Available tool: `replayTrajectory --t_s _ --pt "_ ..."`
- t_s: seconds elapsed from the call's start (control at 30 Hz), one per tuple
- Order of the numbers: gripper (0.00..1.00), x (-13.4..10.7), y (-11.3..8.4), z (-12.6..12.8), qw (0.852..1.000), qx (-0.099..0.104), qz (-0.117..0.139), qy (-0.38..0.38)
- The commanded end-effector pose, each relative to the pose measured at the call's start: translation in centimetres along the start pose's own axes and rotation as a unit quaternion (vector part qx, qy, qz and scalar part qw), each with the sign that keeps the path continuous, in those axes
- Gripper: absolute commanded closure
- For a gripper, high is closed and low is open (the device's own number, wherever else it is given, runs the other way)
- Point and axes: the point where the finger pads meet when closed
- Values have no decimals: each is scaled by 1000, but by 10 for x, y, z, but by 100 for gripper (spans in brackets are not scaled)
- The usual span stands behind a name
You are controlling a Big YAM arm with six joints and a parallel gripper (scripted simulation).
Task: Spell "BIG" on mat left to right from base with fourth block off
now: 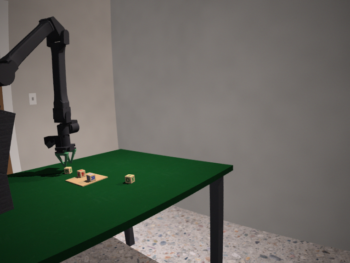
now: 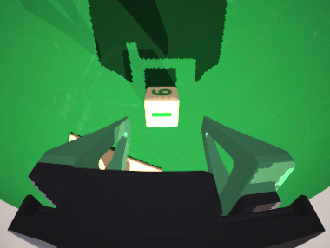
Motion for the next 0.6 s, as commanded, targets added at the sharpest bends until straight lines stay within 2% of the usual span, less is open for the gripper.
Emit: replayTrajectory --t_s 0.0,0.57 --pt "35 -2 7 11 1000 8 -2 1" --pt "35 -3 7 9 1000 7 -2 1"
Point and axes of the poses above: the point where the finger pads meet when closed, its own y axis out along the fingers, its own z axis across the jaws, x = y × z, and after that the axes turned 4 degrees about y, right-handed
